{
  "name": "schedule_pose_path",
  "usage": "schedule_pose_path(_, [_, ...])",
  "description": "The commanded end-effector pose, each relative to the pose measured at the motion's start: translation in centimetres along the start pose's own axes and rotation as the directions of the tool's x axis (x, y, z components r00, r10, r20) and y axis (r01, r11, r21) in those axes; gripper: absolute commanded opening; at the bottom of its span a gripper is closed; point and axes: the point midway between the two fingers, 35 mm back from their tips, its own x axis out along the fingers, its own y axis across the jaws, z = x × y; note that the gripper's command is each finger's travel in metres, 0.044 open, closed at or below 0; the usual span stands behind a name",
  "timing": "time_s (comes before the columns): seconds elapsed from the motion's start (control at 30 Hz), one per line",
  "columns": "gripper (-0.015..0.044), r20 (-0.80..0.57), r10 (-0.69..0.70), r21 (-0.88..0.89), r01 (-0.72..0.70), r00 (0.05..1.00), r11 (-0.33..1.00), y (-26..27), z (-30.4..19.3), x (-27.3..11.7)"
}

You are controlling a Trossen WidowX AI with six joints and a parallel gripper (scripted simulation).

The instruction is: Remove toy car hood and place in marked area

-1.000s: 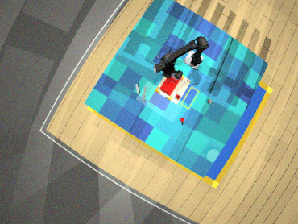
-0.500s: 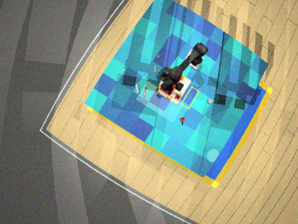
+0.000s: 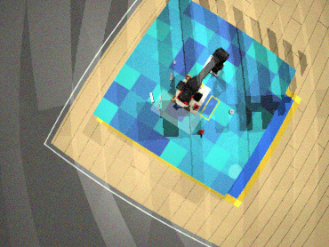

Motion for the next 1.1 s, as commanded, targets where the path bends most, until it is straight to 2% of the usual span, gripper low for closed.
schedule_pose_path(0.0, [0.0440,-0.004,-0.006,0.006,0.006,1.000,1.000,0.0,0.0,0.3])
schedule_pose_path(1.07, [0.0440,-0.004,-0.006,0.006,0.006,1.000,1.000,0.0,0.0,2.1])
